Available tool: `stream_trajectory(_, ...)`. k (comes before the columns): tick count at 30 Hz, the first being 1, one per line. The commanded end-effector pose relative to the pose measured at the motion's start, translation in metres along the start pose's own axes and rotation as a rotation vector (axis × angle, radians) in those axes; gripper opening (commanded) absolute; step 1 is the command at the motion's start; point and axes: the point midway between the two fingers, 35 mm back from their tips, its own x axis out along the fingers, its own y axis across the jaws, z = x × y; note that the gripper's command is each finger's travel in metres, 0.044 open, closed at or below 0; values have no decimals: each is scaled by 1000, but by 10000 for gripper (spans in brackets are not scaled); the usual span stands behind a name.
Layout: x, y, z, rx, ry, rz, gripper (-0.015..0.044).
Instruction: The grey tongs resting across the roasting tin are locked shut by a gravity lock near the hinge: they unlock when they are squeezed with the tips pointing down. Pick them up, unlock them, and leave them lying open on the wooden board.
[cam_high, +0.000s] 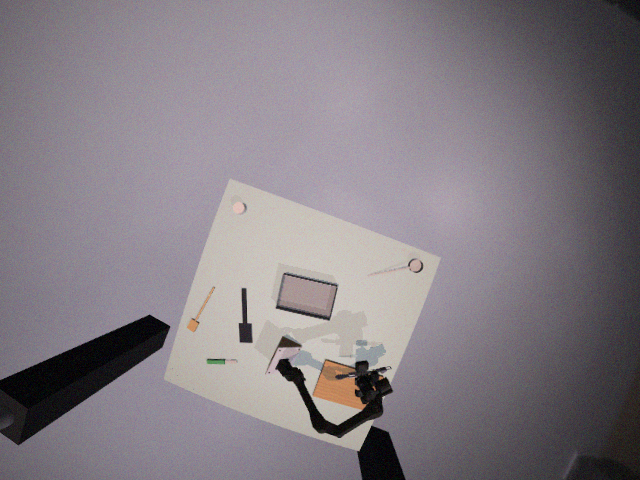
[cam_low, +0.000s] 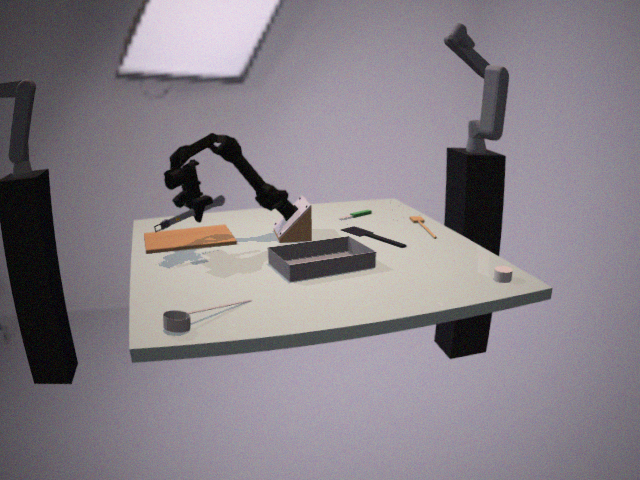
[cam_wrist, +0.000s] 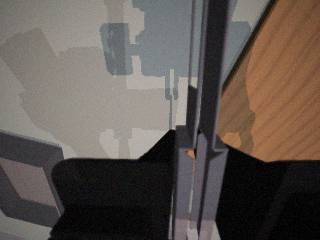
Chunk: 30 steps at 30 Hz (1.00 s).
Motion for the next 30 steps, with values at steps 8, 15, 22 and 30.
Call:
stream_trajectory(8, -9, -45, -3, 113, -31, 19, -150)
stream_trajectory(15, -16, -70, -8, 174, -57, 19, -150)
stream_trajectory(22, -25, -95, -14, 233, -90, 6, -150)
stream_trajectory(30, -37, -120, -24, 292, -133, -15, -150)
